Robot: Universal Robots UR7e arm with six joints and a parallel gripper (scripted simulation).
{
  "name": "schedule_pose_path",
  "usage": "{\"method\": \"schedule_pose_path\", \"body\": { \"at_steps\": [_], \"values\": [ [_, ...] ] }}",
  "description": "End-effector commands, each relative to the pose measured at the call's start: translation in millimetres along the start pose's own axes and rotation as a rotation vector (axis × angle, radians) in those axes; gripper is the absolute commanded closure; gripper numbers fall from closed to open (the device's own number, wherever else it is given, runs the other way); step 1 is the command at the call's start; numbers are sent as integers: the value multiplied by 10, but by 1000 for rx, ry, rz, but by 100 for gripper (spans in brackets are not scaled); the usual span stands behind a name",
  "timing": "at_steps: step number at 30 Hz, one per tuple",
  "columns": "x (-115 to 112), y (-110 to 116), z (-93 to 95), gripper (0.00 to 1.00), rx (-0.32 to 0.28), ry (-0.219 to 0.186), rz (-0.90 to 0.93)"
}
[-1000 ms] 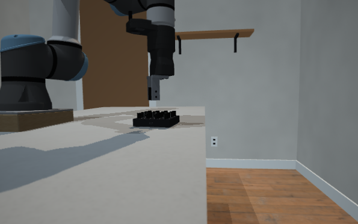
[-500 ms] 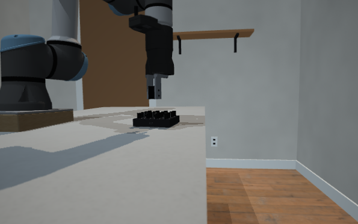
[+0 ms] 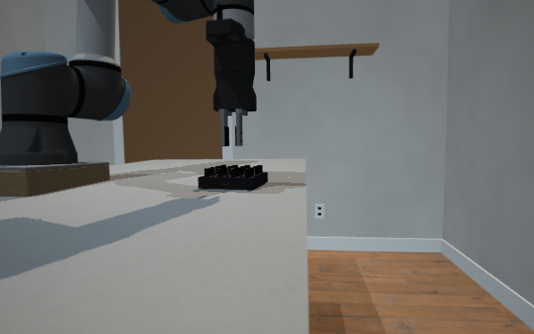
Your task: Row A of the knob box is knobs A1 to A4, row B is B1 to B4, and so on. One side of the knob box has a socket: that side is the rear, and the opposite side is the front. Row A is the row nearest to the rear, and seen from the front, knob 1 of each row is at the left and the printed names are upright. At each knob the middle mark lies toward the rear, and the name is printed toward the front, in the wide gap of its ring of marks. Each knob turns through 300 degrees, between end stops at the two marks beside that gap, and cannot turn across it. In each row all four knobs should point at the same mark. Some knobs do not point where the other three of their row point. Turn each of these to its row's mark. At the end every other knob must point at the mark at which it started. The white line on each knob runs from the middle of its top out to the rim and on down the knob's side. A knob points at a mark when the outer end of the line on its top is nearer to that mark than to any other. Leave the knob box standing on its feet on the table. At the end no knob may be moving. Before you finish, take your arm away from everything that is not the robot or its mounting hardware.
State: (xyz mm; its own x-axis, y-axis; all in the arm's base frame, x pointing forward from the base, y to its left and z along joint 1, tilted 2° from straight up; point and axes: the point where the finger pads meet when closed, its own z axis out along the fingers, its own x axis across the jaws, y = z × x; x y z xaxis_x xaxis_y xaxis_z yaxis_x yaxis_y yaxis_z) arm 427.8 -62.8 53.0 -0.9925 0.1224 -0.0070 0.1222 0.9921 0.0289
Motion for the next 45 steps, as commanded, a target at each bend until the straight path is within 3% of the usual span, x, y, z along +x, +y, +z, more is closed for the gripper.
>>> {"method": "schedule_pose_path", "body": {
  "at_steps": [1,35,45],
  "values": [
    [-18,14,-14,54,-5,-3,-156],
    [-52,252,-71,54,-3,-5,-1131],
    [-40,309,-80,54,-3,-5,-1301]
  ]
}}
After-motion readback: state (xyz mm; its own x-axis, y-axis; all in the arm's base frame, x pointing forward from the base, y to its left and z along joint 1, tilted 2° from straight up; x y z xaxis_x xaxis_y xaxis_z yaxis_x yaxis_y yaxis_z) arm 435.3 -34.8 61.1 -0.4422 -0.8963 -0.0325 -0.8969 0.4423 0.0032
